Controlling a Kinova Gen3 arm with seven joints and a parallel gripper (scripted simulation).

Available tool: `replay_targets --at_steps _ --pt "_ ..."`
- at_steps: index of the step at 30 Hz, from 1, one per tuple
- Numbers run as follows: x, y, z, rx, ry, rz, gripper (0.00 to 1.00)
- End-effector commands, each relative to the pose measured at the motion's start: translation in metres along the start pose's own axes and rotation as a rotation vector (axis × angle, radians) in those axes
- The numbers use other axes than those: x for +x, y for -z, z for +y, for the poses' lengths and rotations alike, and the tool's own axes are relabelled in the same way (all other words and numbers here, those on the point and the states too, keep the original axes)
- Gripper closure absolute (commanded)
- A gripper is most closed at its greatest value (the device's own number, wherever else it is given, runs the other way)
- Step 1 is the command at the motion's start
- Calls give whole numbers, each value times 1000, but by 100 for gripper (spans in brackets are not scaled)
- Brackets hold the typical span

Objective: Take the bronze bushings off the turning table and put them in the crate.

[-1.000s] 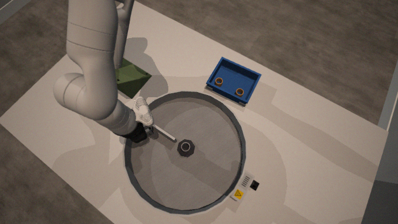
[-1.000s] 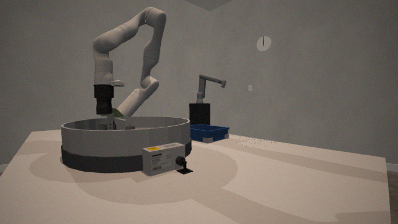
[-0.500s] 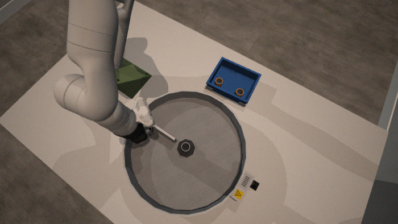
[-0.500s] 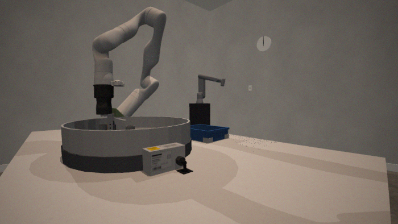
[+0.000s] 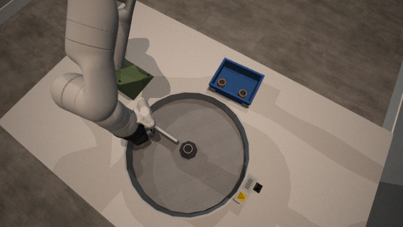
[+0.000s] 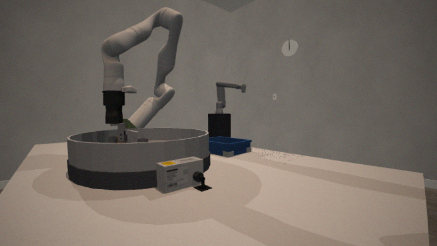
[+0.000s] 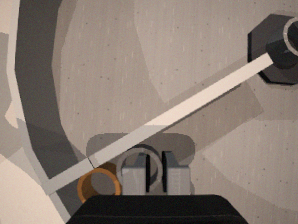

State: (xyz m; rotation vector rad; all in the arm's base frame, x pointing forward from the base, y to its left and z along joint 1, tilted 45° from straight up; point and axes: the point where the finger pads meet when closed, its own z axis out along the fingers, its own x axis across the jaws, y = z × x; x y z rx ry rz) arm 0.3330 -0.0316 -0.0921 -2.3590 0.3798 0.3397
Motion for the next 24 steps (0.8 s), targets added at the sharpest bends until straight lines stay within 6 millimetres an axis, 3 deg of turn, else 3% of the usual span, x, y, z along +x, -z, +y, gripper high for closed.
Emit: replay_targets --at_steps 1,24 --pt "1 1 0 -1 0 2 100" --pt "0 16 0 -1 0 2 100"
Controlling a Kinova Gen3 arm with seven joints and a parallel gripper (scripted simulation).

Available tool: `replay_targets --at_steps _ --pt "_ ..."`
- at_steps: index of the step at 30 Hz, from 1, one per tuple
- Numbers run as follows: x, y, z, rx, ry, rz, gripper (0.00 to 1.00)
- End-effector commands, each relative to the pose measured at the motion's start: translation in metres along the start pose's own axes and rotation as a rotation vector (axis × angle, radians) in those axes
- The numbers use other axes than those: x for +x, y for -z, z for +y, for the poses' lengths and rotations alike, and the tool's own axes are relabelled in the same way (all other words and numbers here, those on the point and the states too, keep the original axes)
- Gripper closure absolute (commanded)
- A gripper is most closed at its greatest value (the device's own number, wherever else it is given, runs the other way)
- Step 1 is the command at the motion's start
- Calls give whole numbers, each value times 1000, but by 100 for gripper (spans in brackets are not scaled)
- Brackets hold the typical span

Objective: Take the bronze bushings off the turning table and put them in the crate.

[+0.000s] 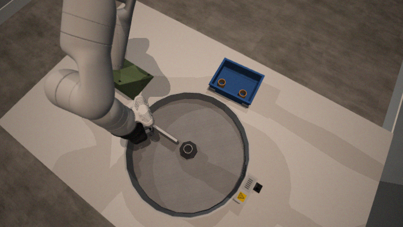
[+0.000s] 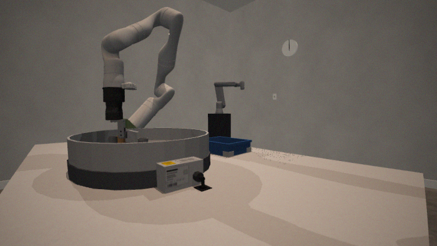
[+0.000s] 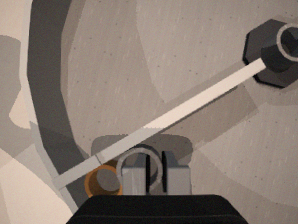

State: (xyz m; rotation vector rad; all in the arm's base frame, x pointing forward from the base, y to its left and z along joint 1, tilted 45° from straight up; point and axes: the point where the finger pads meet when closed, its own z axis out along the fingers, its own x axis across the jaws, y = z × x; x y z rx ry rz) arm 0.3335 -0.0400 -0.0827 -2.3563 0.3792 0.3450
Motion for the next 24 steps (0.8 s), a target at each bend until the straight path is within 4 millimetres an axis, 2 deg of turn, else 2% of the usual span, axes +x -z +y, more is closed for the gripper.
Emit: replay_targets --at_steps 1,24 --pt "2 3 0 -2 1 6 100" --pt "2 11 0 -2 1 6 100"
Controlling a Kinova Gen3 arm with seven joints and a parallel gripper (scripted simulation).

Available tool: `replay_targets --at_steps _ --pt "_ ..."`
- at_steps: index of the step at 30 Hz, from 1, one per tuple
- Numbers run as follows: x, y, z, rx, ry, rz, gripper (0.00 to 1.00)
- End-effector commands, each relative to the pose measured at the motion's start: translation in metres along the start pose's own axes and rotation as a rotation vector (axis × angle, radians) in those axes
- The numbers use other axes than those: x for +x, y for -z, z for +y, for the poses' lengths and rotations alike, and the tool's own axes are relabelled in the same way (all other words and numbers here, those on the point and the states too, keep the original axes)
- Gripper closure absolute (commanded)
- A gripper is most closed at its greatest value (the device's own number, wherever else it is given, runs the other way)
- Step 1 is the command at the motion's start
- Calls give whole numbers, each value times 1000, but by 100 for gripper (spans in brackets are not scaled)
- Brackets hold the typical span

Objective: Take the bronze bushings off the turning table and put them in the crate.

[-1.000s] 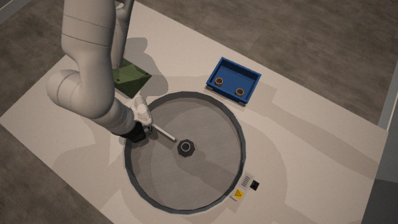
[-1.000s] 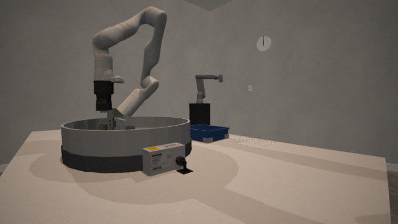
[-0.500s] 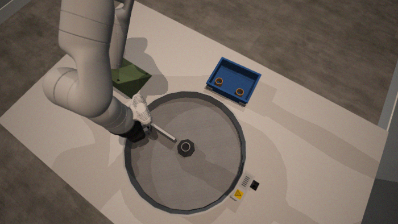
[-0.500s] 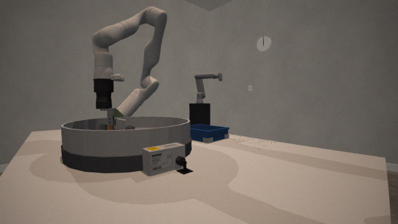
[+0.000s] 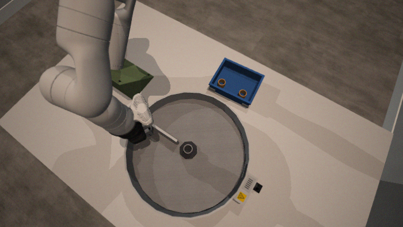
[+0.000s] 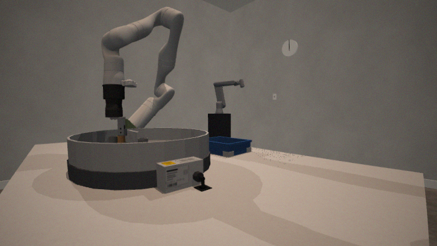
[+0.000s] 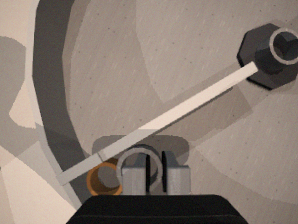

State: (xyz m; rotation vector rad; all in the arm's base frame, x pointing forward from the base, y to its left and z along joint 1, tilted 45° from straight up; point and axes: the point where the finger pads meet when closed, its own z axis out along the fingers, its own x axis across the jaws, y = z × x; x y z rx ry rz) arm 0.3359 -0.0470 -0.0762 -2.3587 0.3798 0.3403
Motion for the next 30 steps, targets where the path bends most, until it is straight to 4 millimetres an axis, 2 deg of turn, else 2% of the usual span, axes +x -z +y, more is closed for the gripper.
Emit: replay_targets --at_steps 1,30 --pt "1 1 0 -1 0 2 100" --pt "0 16 0 -1 0 2 100"
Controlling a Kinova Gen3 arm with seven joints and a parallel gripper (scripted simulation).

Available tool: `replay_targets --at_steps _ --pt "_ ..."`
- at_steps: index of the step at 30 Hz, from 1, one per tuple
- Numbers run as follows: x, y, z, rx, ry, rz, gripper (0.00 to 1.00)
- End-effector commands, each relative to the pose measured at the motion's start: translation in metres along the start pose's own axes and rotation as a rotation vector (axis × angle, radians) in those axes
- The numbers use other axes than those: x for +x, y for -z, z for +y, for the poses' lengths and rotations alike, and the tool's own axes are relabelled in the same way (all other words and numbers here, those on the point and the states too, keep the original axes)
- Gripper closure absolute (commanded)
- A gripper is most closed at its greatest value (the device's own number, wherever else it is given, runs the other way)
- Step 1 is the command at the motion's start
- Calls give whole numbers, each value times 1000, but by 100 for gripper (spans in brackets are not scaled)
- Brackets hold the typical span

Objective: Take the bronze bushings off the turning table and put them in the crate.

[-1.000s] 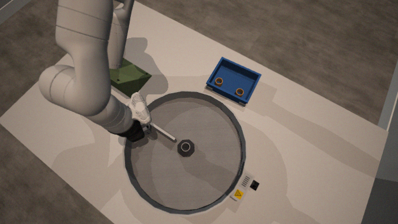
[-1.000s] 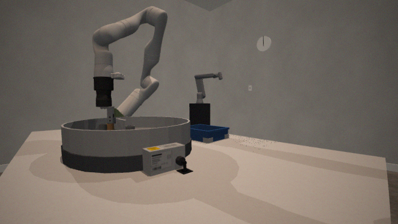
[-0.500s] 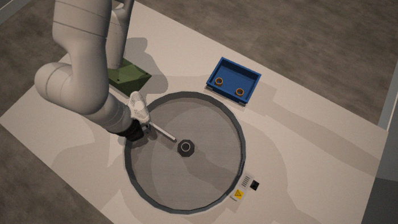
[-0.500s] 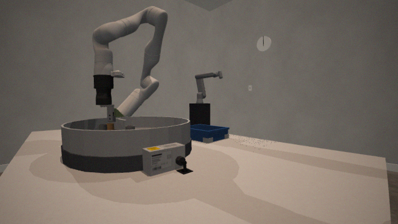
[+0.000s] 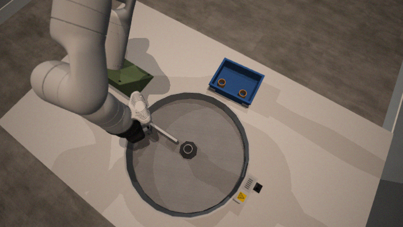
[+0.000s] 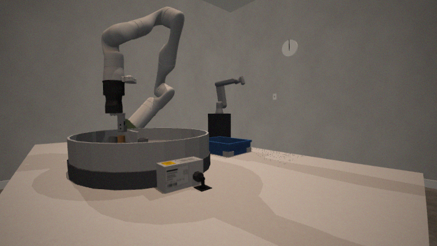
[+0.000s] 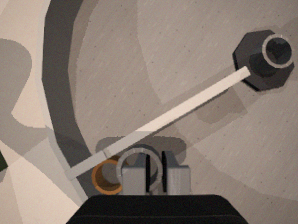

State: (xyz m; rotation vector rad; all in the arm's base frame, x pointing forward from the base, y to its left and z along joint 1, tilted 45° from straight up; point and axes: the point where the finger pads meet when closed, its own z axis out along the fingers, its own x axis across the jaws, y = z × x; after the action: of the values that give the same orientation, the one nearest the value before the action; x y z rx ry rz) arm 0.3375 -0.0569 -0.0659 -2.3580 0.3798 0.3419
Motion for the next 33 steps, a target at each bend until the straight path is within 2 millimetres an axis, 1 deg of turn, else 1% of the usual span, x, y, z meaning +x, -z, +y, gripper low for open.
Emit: replay_targets --at_steps 1,8,13,25,30,33 --pt "1 2 0 -1 1 3 100" --pt "1 2 0 -1 1 3 100" --pt "1 31 0 -1 1 4 100" --pt "1 31 0 -1 1 4 100" --pt "1 59 0 -1 1 4 100" --pt "1 59 0 -1 1 4 100"
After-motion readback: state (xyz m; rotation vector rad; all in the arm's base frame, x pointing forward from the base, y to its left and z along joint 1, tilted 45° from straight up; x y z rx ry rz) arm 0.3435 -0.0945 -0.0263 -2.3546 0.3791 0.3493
